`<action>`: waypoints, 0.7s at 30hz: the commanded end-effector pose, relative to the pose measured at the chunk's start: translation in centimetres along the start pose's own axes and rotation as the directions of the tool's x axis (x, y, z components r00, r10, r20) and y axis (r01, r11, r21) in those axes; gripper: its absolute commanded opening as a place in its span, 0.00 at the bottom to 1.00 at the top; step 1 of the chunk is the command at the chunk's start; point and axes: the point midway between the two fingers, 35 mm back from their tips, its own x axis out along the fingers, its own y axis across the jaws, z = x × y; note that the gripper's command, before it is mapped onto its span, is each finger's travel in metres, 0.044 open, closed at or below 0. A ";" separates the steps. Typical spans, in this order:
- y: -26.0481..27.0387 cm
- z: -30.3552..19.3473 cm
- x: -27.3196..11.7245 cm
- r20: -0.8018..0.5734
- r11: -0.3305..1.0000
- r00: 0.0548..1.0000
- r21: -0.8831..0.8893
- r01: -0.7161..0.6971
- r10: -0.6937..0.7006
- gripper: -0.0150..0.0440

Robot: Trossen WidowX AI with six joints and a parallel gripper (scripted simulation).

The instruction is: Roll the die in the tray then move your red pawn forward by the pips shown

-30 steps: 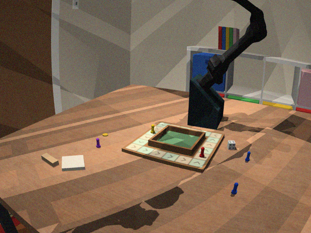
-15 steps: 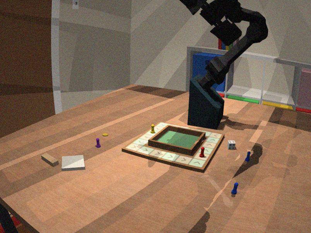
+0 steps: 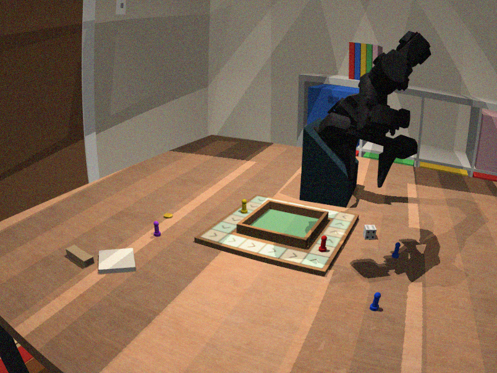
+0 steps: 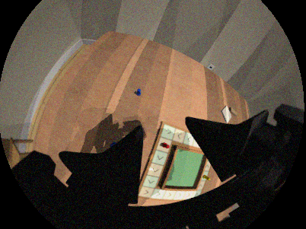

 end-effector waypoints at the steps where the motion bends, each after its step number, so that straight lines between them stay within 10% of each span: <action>1: 4.4 -6.0 2.2 -0.197 0.991 0.974 0.093 -0.094 0.111 0.72; 8: 9.1 -15.2 2.8 -0.472 0.968 0.853 0.210 -0.139 0.225 0.72; 21: 9.9 -15.7 3.6 -0.480 0.967 0.847 0.214 -0.139 0.228 0.72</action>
